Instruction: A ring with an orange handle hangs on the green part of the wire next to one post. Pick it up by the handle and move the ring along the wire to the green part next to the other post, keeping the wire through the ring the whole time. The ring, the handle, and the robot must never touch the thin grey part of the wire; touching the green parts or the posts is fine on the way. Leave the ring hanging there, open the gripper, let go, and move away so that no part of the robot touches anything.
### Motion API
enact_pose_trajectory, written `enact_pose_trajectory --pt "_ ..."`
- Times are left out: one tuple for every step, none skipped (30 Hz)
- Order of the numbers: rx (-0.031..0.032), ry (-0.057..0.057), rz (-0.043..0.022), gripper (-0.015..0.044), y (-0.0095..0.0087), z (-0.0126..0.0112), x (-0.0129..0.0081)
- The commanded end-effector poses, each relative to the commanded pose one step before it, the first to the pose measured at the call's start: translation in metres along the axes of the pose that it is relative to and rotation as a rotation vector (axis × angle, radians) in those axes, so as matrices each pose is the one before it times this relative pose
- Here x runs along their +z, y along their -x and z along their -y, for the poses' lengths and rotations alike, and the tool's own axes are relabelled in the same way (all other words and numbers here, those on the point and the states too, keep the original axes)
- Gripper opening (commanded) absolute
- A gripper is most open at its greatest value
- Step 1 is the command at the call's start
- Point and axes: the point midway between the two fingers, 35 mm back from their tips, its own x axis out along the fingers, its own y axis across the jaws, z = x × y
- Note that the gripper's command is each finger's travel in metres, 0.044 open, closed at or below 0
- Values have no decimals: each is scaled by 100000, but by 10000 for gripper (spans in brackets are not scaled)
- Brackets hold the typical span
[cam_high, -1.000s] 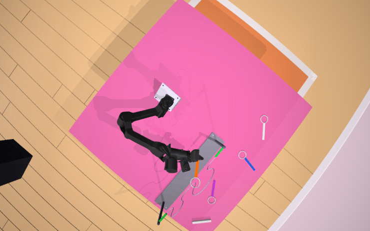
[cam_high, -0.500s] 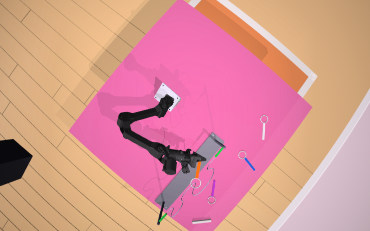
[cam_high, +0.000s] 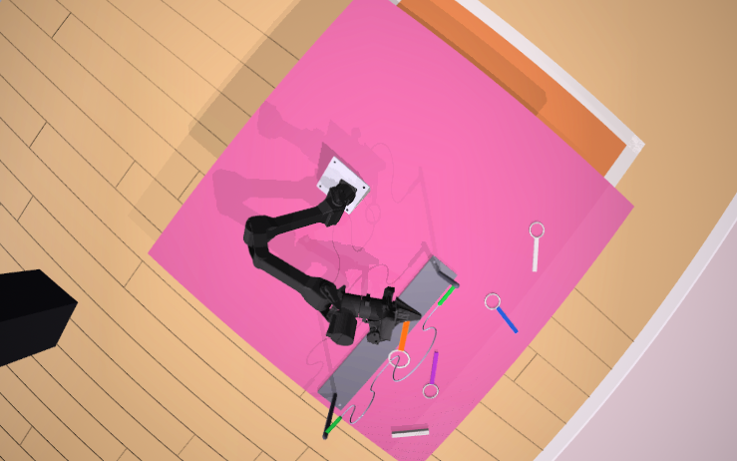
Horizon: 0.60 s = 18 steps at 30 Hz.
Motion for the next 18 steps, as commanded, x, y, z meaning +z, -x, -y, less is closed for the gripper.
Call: enact_pose_trajectory --pt "3991 -5017 -769 -150 263 -1321 33" --pt "858 -1544 -191 -150 39 -292 7" --pt "876 -1577 -195 -150 40 -299 6" --pt "847 -1525 -189 -150 40 -295 8" --pt "788 -1418 -176 -150 40 -282 9" --pt "748 -1346 -168 -150 39 -272 10" --pt "733 -1319 -164 -150 38 -269 9" --pt "731 -1316 -164 -150 38 -270 9" --pt "670 -1206 -151 -150 37 -257 10" --pt "865 -1558 -199 -150 54 -352 18" --pt "607 -1092 -140 -150 41 -259 15" --pt "490 -880 -111 -150 34 -214 13" --pt "466 -838 -106 -150 32 -206 12" --pt "356 -641 -81 -150 30 -183 13" --pt "237 -429 -55 -150 26 -153 14" --pt "196 -355 -47 -150 24 -140 13" --pt "186 -338 -45 -150 24 -139 13" --pt "184 -335 -45 -150 24 -139 13"
